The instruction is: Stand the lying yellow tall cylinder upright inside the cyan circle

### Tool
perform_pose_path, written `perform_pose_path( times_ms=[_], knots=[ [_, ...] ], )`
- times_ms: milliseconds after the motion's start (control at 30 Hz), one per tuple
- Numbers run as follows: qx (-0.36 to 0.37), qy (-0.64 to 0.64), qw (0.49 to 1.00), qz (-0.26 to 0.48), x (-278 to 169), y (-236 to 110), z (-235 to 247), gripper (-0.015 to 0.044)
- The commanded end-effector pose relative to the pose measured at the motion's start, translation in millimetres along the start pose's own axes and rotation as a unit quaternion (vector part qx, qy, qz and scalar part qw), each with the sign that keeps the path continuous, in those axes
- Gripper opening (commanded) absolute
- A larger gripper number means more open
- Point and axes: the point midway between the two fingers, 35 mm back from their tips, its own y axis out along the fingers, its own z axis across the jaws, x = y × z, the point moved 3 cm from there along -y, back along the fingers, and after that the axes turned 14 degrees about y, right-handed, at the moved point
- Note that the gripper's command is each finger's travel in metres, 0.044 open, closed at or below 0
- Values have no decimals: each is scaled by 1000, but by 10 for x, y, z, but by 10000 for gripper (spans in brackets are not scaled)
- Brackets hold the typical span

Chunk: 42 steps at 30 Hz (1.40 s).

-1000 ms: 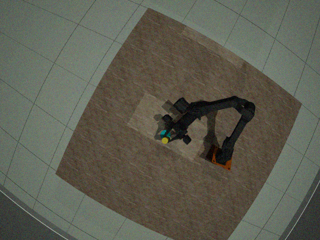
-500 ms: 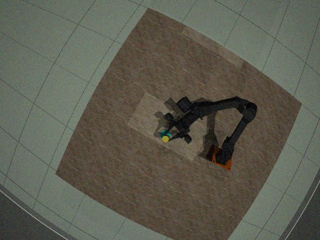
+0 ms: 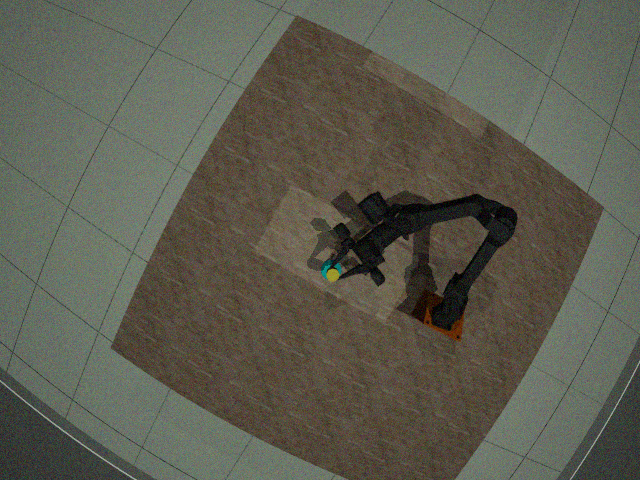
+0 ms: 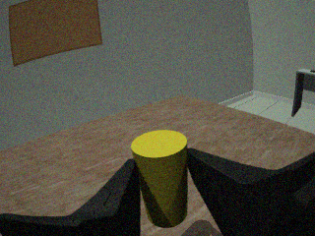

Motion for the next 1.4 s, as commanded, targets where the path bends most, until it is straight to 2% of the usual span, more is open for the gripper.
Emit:
perform_pose_path(
  times_ms=[0, 433, 1067, 1367],
  knots=[
    [1, -3, 1000, -6, 3, -3, 11, 105],
    [1, -3, 1000, -5, -23, 1, 0, 105],
    [1, -3, 1000, -4, -837, 81, -198, 105],
    [3, 1, 1000, 2, -1054, 104, -259, 105]
  ],
)
